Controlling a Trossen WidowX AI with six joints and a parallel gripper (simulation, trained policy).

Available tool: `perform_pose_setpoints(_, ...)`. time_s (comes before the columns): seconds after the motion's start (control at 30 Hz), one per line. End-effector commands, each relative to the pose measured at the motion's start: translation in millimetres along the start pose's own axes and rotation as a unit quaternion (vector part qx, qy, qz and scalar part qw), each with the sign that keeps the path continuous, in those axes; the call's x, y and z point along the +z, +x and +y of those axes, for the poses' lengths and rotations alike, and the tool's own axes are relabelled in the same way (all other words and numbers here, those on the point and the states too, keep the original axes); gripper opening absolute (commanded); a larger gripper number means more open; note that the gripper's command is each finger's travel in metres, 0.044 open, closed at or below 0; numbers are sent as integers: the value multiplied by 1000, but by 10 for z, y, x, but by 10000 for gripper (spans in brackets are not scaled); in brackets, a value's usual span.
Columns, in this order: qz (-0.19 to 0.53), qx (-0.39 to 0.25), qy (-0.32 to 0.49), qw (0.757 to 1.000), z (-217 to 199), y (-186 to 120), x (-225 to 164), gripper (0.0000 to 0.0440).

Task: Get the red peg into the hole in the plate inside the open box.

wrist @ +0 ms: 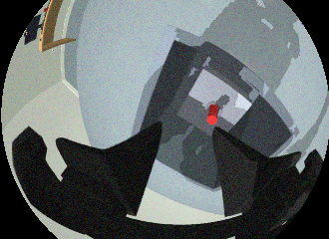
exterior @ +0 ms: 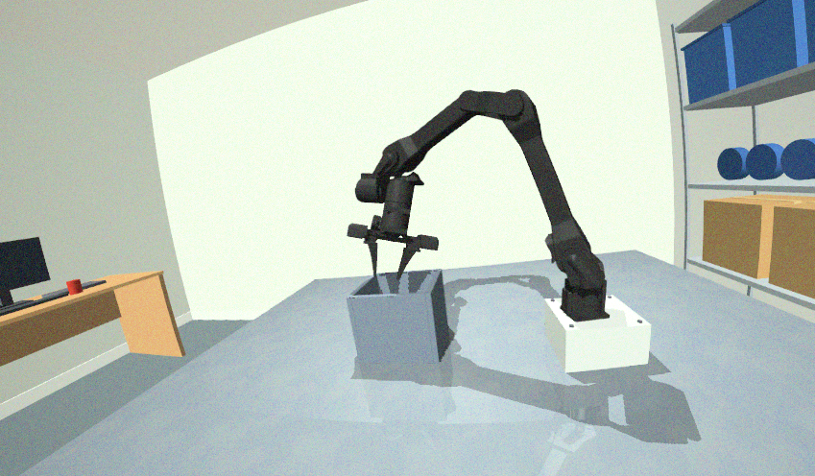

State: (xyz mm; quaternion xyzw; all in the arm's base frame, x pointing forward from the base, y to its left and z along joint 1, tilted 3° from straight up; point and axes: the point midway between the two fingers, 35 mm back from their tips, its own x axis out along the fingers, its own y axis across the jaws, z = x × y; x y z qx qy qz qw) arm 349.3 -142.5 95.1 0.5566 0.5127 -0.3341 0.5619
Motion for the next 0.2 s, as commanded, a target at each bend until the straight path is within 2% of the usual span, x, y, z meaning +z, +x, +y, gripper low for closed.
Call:
perform_pose_setpoints(0.0,-1,20,-3,1000,68,-115,50,231)
perform_pose_setpoints(0.17,-6,51,-9,999,182,-301,131,233)
